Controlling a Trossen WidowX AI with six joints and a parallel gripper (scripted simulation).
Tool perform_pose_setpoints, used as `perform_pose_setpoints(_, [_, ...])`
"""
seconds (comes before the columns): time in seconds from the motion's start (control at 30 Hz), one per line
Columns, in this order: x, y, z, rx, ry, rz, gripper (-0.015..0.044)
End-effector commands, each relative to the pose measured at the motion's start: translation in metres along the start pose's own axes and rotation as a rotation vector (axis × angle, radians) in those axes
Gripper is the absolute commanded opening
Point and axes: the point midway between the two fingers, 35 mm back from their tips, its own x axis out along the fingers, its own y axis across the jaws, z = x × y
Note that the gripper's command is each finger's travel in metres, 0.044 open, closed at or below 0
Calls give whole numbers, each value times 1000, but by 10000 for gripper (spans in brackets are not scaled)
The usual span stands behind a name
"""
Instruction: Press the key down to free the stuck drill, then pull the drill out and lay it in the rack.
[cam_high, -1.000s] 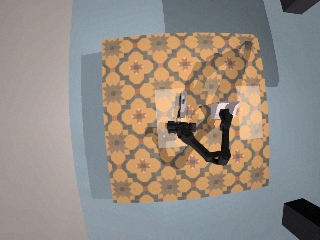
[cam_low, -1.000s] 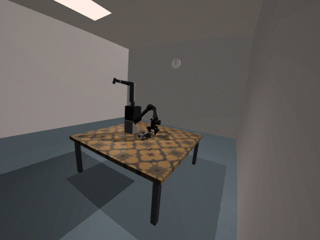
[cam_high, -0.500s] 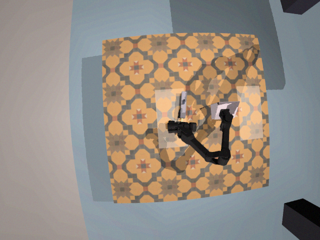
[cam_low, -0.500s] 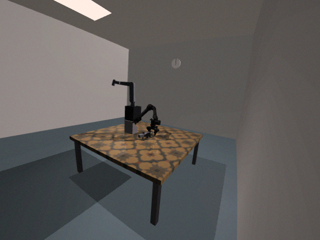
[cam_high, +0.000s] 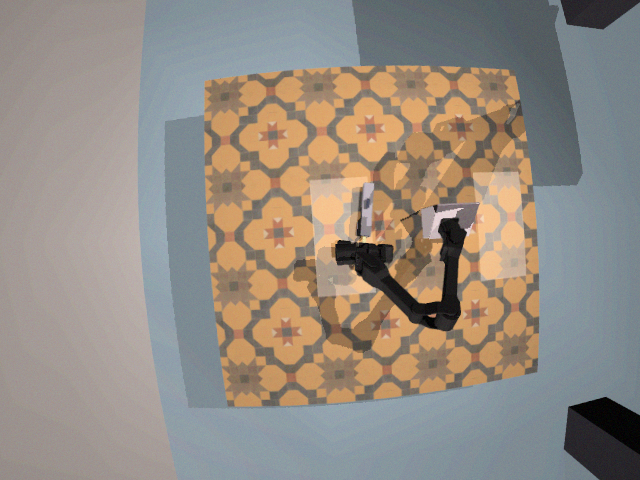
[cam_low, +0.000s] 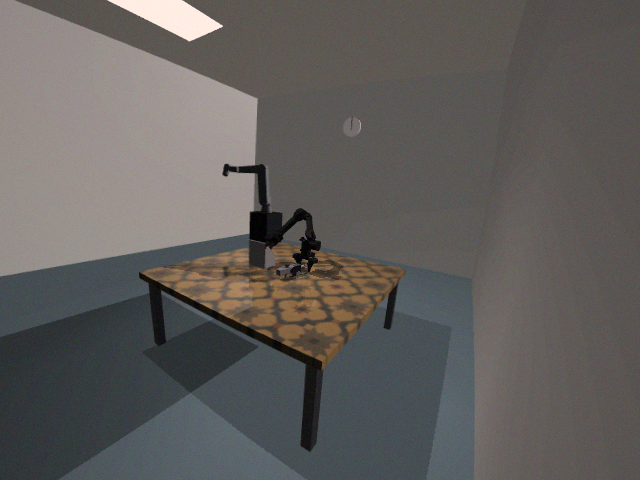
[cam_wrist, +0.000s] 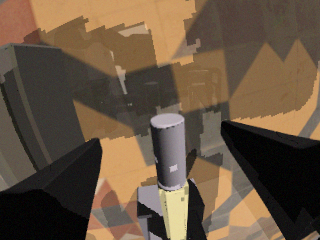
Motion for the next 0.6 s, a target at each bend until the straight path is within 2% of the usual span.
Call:
perform_pose_setpoints(0.0, [0,0,0,-1,0,-1,309])
perform_pose_setpoints(0.37, [0,0,0,-1,0,-1,20])
perform_pose_setpoints(0.57, [0,0,0,-1,0,-1,0])
